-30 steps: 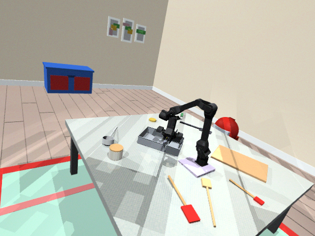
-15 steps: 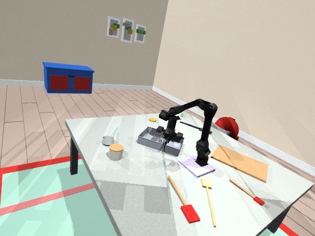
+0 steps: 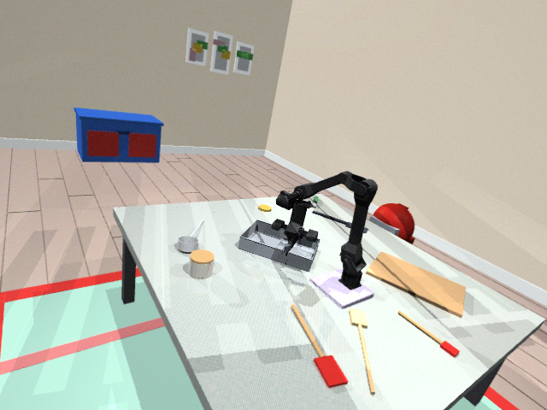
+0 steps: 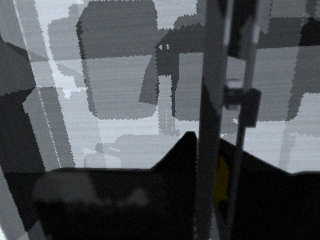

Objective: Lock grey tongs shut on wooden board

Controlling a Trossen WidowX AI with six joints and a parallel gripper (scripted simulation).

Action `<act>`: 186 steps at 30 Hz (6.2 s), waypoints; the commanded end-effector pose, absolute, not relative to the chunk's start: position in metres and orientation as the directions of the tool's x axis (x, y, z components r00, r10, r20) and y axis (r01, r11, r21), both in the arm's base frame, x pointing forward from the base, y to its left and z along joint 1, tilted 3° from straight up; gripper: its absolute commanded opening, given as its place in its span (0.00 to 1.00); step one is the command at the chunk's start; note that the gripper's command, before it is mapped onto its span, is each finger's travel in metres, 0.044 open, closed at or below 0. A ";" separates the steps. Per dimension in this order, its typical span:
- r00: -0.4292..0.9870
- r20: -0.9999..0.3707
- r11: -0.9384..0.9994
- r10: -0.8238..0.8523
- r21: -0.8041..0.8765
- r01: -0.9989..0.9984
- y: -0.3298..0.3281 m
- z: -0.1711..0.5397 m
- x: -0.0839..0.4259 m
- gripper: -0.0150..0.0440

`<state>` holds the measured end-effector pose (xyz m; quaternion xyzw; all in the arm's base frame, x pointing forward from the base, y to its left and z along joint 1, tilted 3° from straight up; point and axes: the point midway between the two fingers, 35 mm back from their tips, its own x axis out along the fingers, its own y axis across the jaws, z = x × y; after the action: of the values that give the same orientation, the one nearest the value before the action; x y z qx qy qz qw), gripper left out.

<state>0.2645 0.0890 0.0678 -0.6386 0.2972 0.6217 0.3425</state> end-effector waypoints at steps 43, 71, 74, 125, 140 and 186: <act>0.057 -0.998 -0.302 0.028 -0.063 -0.951 -0.003 0.189 0.281 0.00; 0.056 -0.998 0.150 0.014 -0.053 -0.987 -0.138 0.186 0.260 0.00; 0.055 -0.998 0.197 0.013 -0.052 -0.979 -0.152 0.186 0.254 0.00; 0.036 -0.999 0.822 -0.010 -0.029 -0.569 -0.315 0.180 0.075 0.00; 0.025 -1.000 0.937 -0.010 -0.018 -0.348 -0.334 0.177 -0.009 0.00; -0.728 -0.683 0.991 0.055 0.128 -0.045 -0.319 0.151 -0.072 0.00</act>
<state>-0.0755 -0.3169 0.1481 0.0152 0.8997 0.0798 0.4288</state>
